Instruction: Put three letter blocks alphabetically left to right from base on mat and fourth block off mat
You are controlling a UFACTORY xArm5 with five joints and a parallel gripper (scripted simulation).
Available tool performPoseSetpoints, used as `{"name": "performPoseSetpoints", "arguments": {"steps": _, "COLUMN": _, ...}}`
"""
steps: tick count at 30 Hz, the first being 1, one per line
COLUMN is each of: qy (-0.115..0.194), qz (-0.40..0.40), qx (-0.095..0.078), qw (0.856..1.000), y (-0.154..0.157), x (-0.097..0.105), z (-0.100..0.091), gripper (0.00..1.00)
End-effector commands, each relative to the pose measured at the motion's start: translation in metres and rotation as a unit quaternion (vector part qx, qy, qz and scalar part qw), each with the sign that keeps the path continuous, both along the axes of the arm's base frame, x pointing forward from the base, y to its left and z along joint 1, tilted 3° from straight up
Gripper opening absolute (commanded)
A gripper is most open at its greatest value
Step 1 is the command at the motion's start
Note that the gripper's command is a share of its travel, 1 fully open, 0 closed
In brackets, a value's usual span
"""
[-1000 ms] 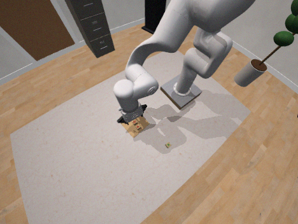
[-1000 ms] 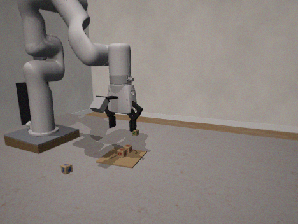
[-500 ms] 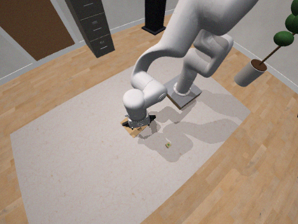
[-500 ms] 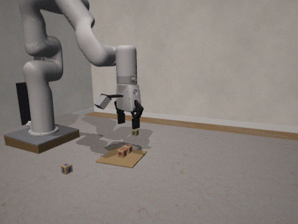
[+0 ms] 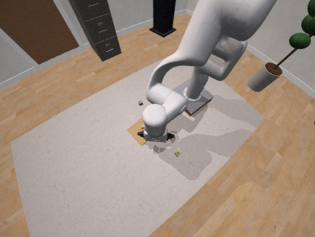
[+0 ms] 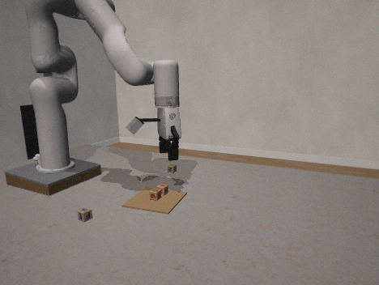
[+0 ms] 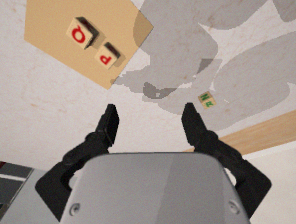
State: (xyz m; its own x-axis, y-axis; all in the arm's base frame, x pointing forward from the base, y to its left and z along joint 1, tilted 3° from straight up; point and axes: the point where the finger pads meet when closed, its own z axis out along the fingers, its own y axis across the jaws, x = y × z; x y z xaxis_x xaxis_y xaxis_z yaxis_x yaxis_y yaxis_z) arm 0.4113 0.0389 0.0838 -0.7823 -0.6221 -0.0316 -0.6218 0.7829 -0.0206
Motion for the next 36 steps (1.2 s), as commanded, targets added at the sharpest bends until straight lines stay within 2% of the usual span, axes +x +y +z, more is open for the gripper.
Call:
{"name": "performPoseSetpoints", "arguments": {"steps": 1, "qy": -0.001, "qz": -0.07, "qx": 0.004, "qw": 0.998, "y": 0.021, "x": -0.001, "z": 0.0, "gripper": 1.0}}
{"name": "performPoseSetpoints", "arguments": {"steps": 3, "qy": -0.001, "qz": -0.07, "qx": 0.004, "qw": 0.998, "y": 0.021, "x": -0.001, "z": 0.0, "gripper": 1.0}}
{"name": "performPoseSetpoints", "arguments": {"steps": 9, "qy": 0.0, "qz": -0.155, "qx": 0.008, "qw": 0.988, "y": 0.048, "x": -0.007, "z": -0.002, "gripper": 1.0}}
{"name": "performPoseSetpoints", "arguments": {"steps": 18, "qy": 0.002, "qz": -0.256, "qx": 0.013, "qw": 0.967, "y": 0.08, "x": -0.016, "z": -0.004, "gripper": 1.0}}
{"name": "performPoseSetpoints", "arguments": {"steps": 20, "qy": 0.002, "qz": -0.256, "qx": 0.013, "qw": 0.967, "y": 0.08, "x": -0.016, "z": -0.004, "gripper": 1.0}}
{"name": "performPoseSetpoints", "arguments": {"steps": 22, "qy": 0.003, "qz": -0.298, "qx": 0.015, "qw": 0.955, "y": 0.093, "x": -0.02, "z": -0.005, "gripper": 1.0}}
{"name": "performPoseSetpoints", "arguments": {"steps": 32, "qy": 0.005, "qz": -0.4, "qx": 0.019, "qw": 0.916, "y": 0.126, "x": -0.034, "z": -0.008, "gripper": 1.0}}
{"name": "performPoseSetpoints", "arguments": {"steps": 36, "qy": 0.006, "qz": -0.418, "qx": 0.02, "qw": 0.908, "y": 0.131, "x": -0.036, "z": -0.008, "gripper": 1.0}}
